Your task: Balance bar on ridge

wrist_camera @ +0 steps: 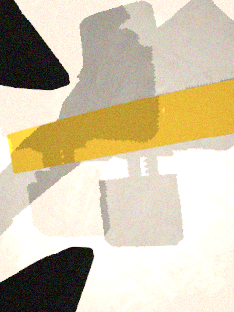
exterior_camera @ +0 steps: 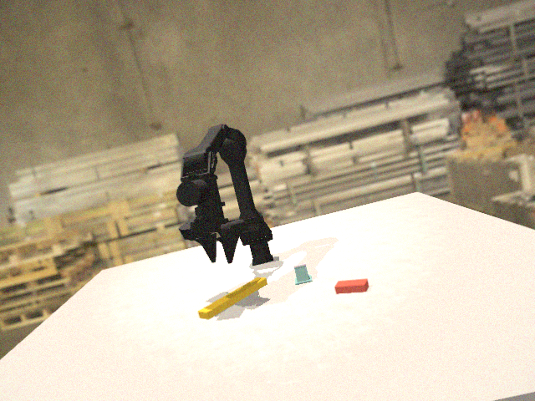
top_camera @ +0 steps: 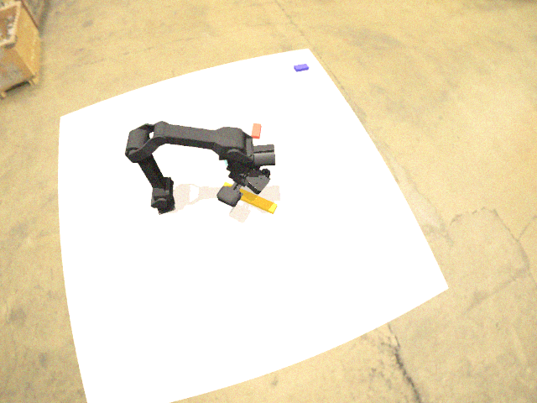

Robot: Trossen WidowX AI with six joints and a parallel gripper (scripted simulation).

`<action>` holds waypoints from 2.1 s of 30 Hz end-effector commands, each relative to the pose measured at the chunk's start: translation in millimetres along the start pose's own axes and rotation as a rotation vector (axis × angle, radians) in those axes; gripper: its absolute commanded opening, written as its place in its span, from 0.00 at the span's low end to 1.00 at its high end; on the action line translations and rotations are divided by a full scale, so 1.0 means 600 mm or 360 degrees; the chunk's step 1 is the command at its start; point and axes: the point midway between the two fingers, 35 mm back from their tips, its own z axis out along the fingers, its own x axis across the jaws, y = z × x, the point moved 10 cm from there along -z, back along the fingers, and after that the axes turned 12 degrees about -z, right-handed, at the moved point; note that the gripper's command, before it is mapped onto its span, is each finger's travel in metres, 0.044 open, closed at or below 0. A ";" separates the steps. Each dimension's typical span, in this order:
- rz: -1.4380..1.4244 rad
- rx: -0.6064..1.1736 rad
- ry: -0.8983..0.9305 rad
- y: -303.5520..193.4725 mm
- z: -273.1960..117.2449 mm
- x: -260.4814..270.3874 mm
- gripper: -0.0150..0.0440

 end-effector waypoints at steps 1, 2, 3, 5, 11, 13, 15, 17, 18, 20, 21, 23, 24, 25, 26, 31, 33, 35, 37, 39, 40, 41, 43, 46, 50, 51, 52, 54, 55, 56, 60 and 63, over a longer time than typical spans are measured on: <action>-0.0067 0.0096 0.0004 -0.015 0.020 0.029 0.79; -0.0081 0.0110 0.0004 -0.018 0.023 0.034 0.79; -0.0089 0.0118 0.0004 -0.019 0.025 0.037 0.79; -0.0092 0.0121 0.0004 -0.020 0.025 0.039 0.79; -0.0092 0.0121 0.0004 -0.020 0.044 0.039 0.79; -0.0092 0.0121 0.0004 -0.021 0.061 0.039 0.79; -0.0092 0.0121 0.0004 -0.023 0.083 0.039 0.79; -0.0092 0.0121 0.0004 -0.026 0.098 0.039 0.79; -0.0092 0.0121 0.0004 -0.026 0.100 0.038 0.79; -0.0092 0.0121 0.0004 -0.026 0.100 0.038 0.79; -0.0092 0.0121 0.0004 -0.026 0.100 0.038 0.79; -0.0092 0.0121 0.0004 -0.026 0.101 0.038 0.79; -0.0092 0.0121 0.0004 -0.026 0.102 0.039 0.79; -0.0092 0.0121 0.0004 -0.026 0.103 0.039 0.79; -0.0092 0.0121 0.0004 -0.026 0.105 0.039 0.79; -0.0092 0.0121 0.0004 -0.027 0.117 0.039 0.79; -0.0092 0.0121 0.0004 -0.027 0.123 0.039 0.79; -0.0092 0.0121 0.0004 -0.028 0.128 0.039 0.79; -0.0092 0.0121 0.0004 -0.028 0.134 0.039 0.79; -0.0092 0.0121 0.0004 -0.029 0.139 0.039 0.79; -0.0092 0.0121 0.0004 -0.029 0.141 0.038 0.79; -0.0092 0.0121 0.0004 -0.029 0.143 0.038 0.79; -0.0092 0.0121 0.0004 -0.029 0.143 0.038 0.79; -0.0092 0.0121 0.0004 -0.029 0.143 0.038 0.79; -0.0092 0.0121 0.0004 -0.029 0.143 0.038 0.79; -0.0092 0.0121 0.0004 -0.029 0.143 0.038 0.79; -0.0092 0.0121 0.0004 -0.029 0.143 0.038 0.79; -0.0092 0.0121 0.0004 -0.029 0.143 0.038 0.79; -0.0092 0.0121 0.0004 -0.029 0.143 0.038 0.79; -0.0092 0.0121 0.0004 -0.029 0.143 0.038 0.79; -0.0100 0.0118 -0.0001 -0.029 0.142 0.038 0.70; -0.0100 0.0118 -0.0001 -0.029 0.142 0.038 0.57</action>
